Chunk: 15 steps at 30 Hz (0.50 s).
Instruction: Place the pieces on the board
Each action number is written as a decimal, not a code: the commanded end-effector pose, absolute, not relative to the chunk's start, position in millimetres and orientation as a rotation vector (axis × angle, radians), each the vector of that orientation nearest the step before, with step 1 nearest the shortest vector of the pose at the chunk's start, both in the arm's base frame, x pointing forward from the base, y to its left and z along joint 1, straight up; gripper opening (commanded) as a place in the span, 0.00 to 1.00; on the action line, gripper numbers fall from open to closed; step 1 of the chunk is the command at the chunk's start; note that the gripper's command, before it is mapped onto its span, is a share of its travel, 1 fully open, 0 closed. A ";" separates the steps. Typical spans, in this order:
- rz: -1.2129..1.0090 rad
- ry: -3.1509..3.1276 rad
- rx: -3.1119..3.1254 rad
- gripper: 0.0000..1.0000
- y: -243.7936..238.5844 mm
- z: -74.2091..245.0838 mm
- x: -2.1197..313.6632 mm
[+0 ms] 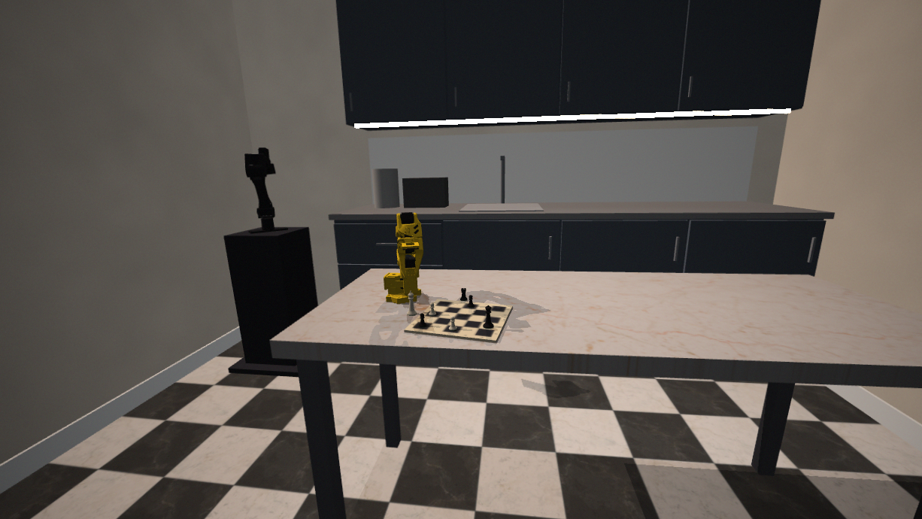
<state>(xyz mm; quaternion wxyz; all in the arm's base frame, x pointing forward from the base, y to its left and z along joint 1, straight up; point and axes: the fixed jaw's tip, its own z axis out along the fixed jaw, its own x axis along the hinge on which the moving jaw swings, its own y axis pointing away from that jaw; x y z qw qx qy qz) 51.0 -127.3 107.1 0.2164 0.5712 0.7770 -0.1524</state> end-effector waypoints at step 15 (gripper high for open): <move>-0.433 2.142 1.601 0.12 -120.8 98.8 45.5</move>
